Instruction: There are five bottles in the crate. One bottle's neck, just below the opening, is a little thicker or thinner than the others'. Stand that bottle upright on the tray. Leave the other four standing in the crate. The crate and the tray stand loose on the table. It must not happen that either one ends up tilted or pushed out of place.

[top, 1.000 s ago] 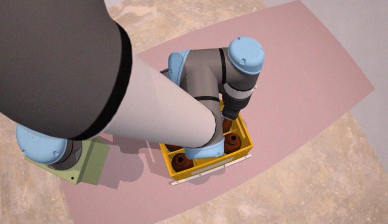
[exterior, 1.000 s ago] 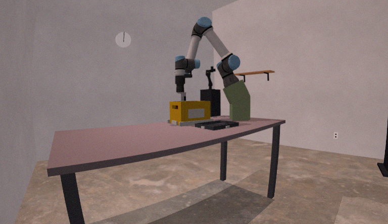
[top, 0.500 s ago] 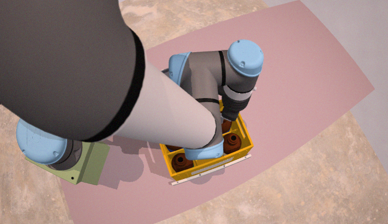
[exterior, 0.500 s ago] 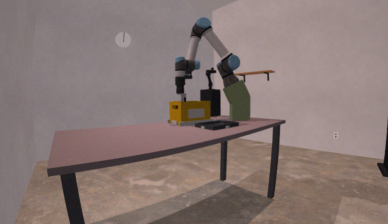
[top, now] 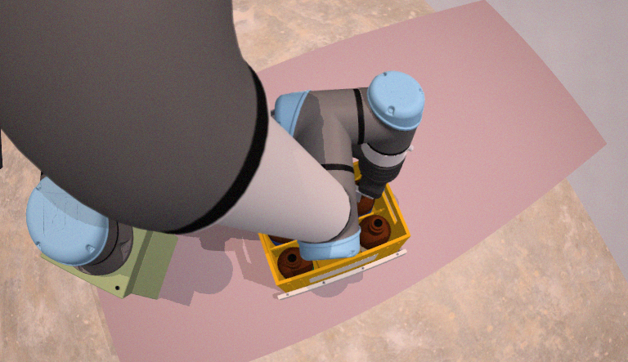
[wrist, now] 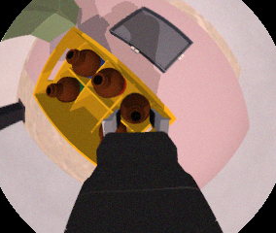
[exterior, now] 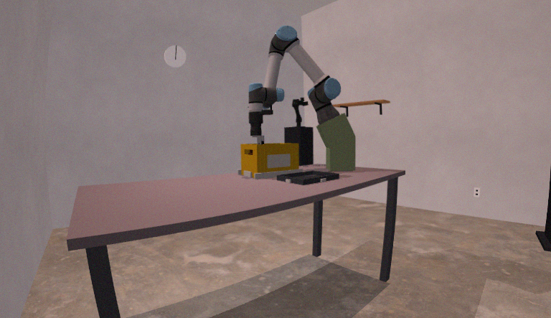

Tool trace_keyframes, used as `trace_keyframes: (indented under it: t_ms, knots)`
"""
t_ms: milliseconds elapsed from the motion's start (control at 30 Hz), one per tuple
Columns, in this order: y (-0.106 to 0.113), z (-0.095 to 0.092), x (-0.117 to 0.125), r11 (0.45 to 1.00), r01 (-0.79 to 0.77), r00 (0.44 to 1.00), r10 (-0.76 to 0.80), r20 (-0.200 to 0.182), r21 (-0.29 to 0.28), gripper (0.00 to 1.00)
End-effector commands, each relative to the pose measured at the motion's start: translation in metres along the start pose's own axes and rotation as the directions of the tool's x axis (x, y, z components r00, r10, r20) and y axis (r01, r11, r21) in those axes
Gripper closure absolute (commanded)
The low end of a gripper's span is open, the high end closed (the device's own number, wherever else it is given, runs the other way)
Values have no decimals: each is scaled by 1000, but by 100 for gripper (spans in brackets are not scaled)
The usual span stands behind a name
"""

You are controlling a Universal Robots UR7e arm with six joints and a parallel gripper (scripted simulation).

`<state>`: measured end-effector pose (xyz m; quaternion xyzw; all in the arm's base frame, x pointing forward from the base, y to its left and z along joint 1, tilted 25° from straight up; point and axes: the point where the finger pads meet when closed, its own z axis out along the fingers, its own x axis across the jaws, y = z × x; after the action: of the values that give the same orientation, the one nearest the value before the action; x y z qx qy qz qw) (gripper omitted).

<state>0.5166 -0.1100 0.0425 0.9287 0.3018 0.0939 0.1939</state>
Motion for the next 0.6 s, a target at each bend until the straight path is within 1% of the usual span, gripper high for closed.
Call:
trace_keyframes:
  t_ms: [0, 200, 567]
  knots:
    - [4, 7, 1, 1000, -3, 1000, 3, -3, -5, 0]
    - [4, 12, 1, 1000, -3, 1000, 3, -3, -5, 0]
    - [3, 14, 1, 1000, -3, 1000, 3, -2, -4, 0]
